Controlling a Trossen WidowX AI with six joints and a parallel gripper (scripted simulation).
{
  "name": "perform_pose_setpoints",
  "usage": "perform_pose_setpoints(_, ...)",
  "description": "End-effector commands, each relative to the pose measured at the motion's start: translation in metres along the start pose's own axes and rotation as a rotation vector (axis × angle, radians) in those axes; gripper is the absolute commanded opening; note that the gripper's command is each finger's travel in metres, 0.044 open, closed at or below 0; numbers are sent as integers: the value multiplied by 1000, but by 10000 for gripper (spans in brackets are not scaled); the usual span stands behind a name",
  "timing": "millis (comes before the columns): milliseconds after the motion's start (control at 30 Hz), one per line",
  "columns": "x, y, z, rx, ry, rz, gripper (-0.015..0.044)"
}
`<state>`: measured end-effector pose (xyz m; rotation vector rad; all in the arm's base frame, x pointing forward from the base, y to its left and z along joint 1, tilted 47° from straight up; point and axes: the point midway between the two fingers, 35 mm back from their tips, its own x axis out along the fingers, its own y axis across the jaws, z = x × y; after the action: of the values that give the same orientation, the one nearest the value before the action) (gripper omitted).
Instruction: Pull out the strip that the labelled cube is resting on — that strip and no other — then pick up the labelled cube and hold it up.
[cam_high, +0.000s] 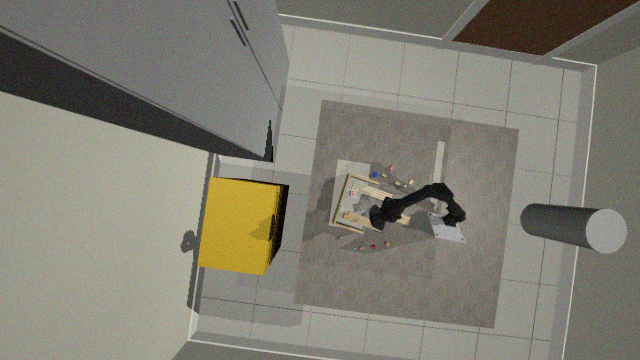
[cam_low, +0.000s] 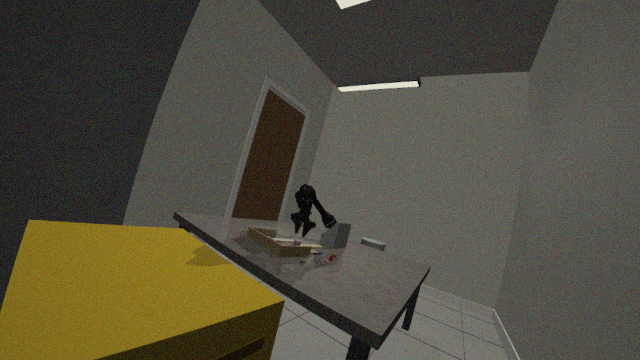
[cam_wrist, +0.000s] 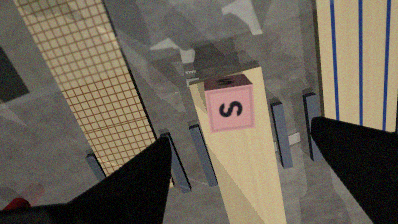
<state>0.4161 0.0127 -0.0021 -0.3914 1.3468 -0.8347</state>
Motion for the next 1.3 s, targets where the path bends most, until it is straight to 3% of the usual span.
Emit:
perform_pose_setpoints(0,8,1,1,-5,4,-6,282)
perform_pose_setpoints(67,11,1,1,-5,4,-6,250)
perform_pose_setpoints(1167,56,-1,2,-5,3,-8,250)
perform_pose_setpoints(1267,53,0,3,1,0,-3,171)
